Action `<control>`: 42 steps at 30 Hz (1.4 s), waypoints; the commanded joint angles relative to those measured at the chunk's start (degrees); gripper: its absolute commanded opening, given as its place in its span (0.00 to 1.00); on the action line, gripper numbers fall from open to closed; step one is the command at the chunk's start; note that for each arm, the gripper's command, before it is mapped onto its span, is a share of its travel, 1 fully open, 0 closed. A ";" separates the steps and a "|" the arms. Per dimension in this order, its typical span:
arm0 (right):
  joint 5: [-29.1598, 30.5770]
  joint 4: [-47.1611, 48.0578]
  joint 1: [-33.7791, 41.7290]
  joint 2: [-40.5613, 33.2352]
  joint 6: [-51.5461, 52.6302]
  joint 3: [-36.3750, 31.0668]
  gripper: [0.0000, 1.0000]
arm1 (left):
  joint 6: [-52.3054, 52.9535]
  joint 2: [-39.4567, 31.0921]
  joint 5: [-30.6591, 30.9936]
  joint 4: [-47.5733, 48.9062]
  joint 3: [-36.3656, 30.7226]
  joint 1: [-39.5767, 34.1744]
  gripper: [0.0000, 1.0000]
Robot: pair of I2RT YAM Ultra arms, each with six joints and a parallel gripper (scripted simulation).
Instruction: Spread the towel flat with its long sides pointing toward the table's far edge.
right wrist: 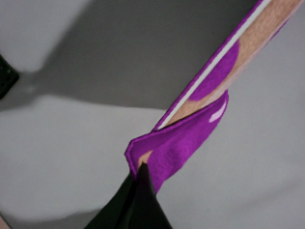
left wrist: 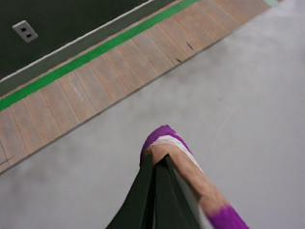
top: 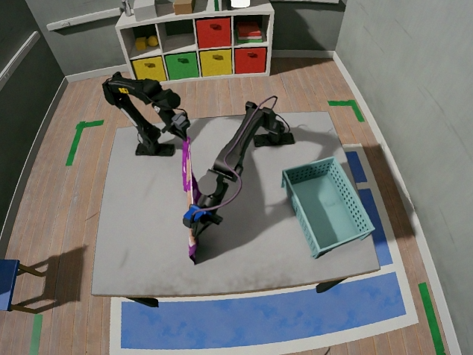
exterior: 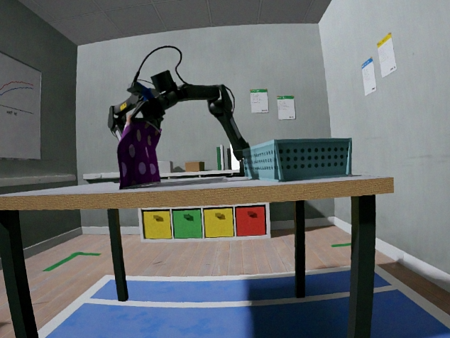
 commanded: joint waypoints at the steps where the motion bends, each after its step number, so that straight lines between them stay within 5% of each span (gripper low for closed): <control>1: -2.06 2.92 1.63 1.31 -0.34 -1.90 0.00 | -0.69 -2.31 -1.75 2.54 -2.65 1.74 0.00; 12: -2.01 14.51 6.61 5.86 -0.13 -8.95 0.00 | -0.73 -3.44 -1.77 -3.63 -6.83 4.51 0.00; 29: -1.93 38.49 13.68 22.80 0.10 -15.78 0.00 | -0.73 2.34 -1.69 -18.59 -3.43 10.69 0.00; 33: -1.94 46.36 15.74 30.33 0.17 -13.87 0.00 | -0.78 -0.77 -1.76 -12.52 -13.24 13.14 0.00; 42: -1.94 53.41 17.20 38.81 0.13 -12.26 0.00 | -0.72 -1.97 -1.70 -6.02 -20.89 15.49 0.00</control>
